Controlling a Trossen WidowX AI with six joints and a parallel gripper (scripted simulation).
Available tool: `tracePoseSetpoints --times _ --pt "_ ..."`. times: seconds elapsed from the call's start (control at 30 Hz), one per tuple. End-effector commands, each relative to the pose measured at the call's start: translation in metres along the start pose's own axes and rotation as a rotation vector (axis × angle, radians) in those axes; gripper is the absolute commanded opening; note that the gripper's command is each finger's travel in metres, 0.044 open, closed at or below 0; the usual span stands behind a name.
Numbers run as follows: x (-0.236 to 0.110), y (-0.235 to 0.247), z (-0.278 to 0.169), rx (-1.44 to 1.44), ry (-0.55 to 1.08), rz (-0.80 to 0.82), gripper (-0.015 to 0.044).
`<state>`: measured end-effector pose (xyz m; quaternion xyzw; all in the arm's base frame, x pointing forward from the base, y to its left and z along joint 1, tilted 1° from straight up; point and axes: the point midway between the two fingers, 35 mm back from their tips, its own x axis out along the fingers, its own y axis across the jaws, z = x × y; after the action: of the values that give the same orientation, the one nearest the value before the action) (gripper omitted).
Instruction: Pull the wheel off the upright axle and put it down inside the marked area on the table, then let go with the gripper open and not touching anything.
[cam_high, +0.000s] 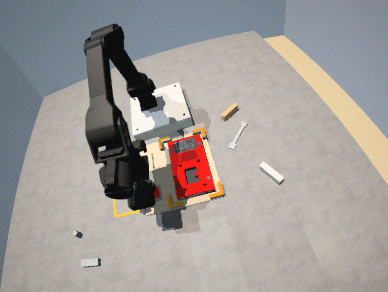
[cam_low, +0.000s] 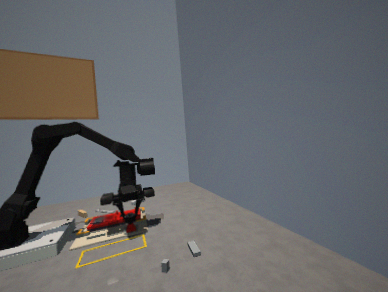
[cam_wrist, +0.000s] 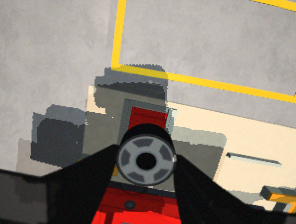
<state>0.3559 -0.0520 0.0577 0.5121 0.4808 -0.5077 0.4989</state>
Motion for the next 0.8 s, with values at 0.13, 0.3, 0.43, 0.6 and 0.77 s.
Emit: tracePoseSetpoints --times 0.13,0.3,0.43,0.6,0.77 --pt "-0.0072 0.0015 0.0002 -0.001 -0.002 0.01 0.0" --pt "-0.0088 0.0014 0.0002 -0.001 -0.002 0.01 0.0" --pt "-0.0101 0.0014 0.0002 -0.002 -0.002 0.011 0.0" --pt "-0.0118 0.0013 0.0002 -0.002 -0.002 0.011 0.0" --pt "-0.0134 0.0012 0.0001 -0.002 -0.002 0.011 0.0"
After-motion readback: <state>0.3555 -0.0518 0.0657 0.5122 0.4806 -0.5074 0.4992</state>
